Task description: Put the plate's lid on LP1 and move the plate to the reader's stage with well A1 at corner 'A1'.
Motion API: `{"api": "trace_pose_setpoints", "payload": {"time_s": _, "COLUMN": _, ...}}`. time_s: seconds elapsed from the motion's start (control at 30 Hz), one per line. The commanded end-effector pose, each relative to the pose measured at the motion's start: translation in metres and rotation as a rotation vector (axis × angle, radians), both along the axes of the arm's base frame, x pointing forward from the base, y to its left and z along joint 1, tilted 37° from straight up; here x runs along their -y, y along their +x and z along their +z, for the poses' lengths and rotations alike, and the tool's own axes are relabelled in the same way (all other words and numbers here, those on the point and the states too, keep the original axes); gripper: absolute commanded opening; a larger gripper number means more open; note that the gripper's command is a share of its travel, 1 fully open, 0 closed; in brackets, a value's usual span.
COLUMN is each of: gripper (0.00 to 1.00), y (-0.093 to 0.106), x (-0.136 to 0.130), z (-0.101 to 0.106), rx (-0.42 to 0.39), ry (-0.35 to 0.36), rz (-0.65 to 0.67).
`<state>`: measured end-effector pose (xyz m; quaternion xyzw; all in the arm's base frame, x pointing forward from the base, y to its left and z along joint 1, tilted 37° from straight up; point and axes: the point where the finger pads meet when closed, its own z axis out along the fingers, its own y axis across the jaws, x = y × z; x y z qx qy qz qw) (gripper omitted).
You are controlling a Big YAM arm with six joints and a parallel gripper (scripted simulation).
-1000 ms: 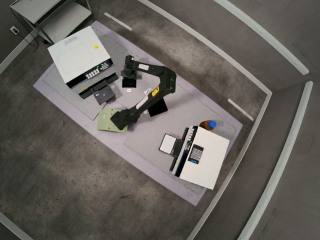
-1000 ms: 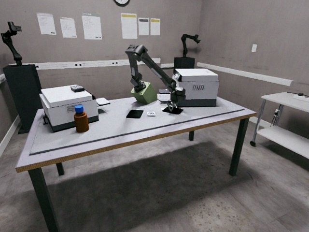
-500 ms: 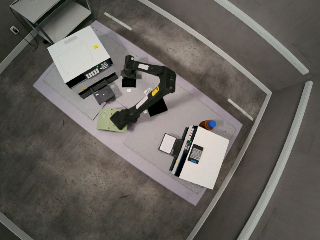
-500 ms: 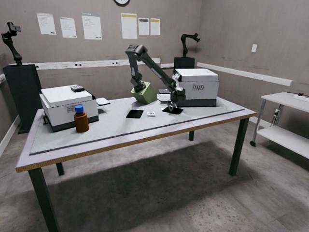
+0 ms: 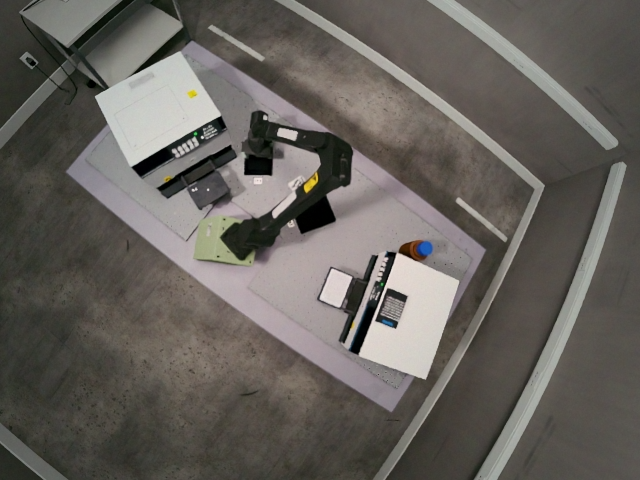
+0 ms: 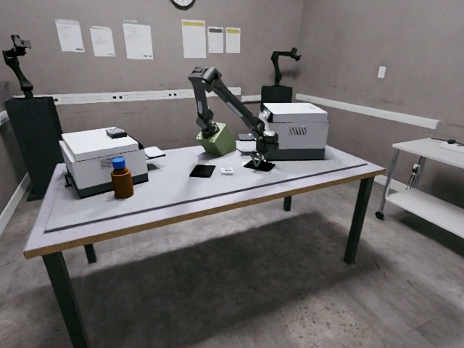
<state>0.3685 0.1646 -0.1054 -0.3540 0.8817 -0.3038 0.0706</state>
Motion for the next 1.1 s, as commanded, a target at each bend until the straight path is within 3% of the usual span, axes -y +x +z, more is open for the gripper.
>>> {"api": "trace_pose_setpoints", "payload": {"time_s": 0.0, "gripper": 0.85, "y": 0.002, "x": 0.011, "z": -0.011, "rx": -0.017, "ry": -0.011, "rz": -0.009}}
{"api": "trace_pose_setpoints", "payload": {"time_s": 0.3, "gripper": 0.85, "y": 0.002, "x": 0.012, "z": -0.013, "rx": -0.02, "ry": -0.012, "rz": -0.01}}
{"api": "trace_pose_setpoints", "payload": {"time_s": 0.33, "gripper": 0.85, "y": 0.008, "x": -0.001, "z": 0.001, "rx": -0.002, "ry": 0.002, "rz": -0.001}}
{"api": "trace_pose_setpoints", "payload": {"time_s": 0.43, "gripper": 0.85, "y": 0.006, "x": -0.008, "z": 0.008, "rx": 0.011, "ry": 0.013, "rz": 0.001}}
{"api": "trace_pose_setpoints", "payload": {"time_s": 0.7, "gripper": 0.85, "y": -0.004, "x": -0.007, "z": 0.009, "rx": 0.006, "ry": 0.008, "rz": 0.002}}
{"api": "trace_pose_setpoints", "payload": {"time_s": 1.07, "gripper": 0.85, "y": 0.001, "x": -0.019, "z": 0.019, "rx": 0.025, "ry": 0.024, "rz": 0.005}}
